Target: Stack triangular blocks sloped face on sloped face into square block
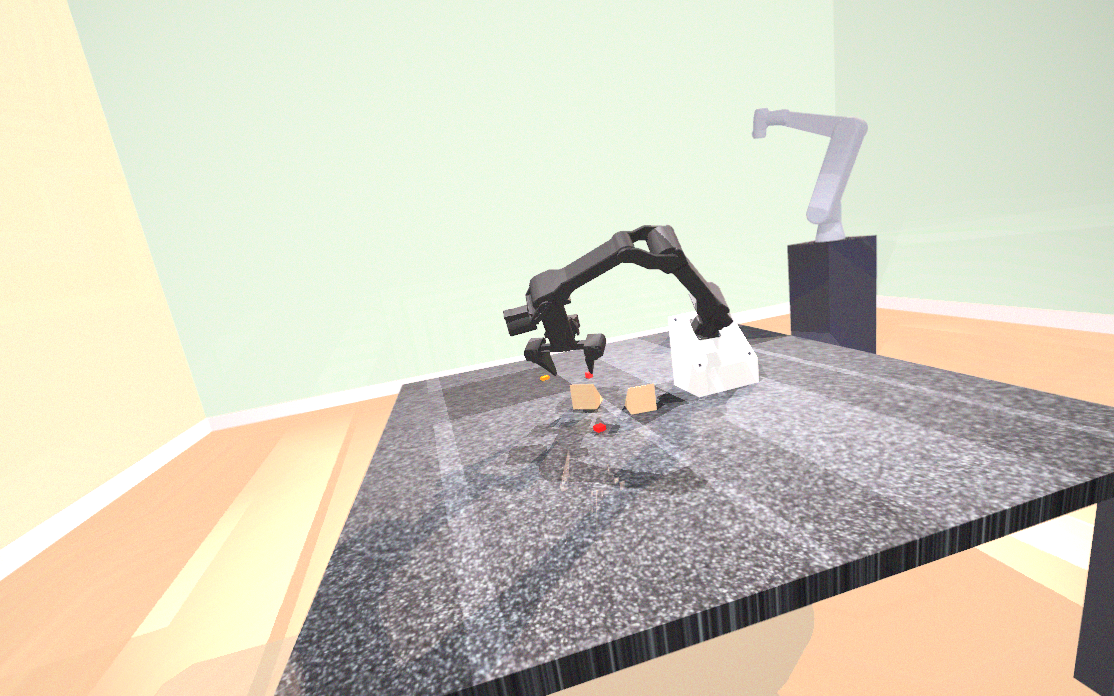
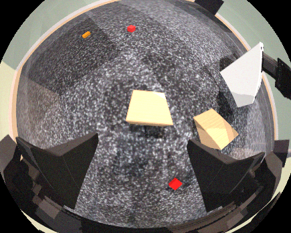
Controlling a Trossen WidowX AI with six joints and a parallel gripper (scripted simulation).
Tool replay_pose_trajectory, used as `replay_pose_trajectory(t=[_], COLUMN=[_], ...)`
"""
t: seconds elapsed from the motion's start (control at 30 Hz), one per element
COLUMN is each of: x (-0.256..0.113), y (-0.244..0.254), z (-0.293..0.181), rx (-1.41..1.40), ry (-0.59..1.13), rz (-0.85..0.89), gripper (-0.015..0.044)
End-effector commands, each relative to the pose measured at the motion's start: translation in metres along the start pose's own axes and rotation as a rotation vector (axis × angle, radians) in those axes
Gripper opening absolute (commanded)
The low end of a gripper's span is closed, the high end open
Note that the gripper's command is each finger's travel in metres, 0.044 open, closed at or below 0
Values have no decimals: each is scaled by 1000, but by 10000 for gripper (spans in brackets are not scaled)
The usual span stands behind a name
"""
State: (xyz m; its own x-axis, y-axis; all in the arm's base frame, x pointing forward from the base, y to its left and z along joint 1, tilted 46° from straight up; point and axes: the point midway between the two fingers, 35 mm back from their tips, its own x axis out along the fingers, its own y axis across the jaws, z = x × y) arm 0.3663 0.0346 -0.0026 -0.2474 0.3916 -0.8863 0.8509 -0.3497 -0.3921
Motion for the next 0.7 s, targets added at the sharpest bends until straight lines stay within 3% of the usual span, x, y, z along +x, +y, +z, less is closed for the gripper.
replay_pose_trajectory(t=[0.0, 0.67], x=[9, 42], y=[0, 0], z=[0, -1], rx=[8, 8], ry=[1, 2], rz=[-9, -9], gripper=[440, 440])
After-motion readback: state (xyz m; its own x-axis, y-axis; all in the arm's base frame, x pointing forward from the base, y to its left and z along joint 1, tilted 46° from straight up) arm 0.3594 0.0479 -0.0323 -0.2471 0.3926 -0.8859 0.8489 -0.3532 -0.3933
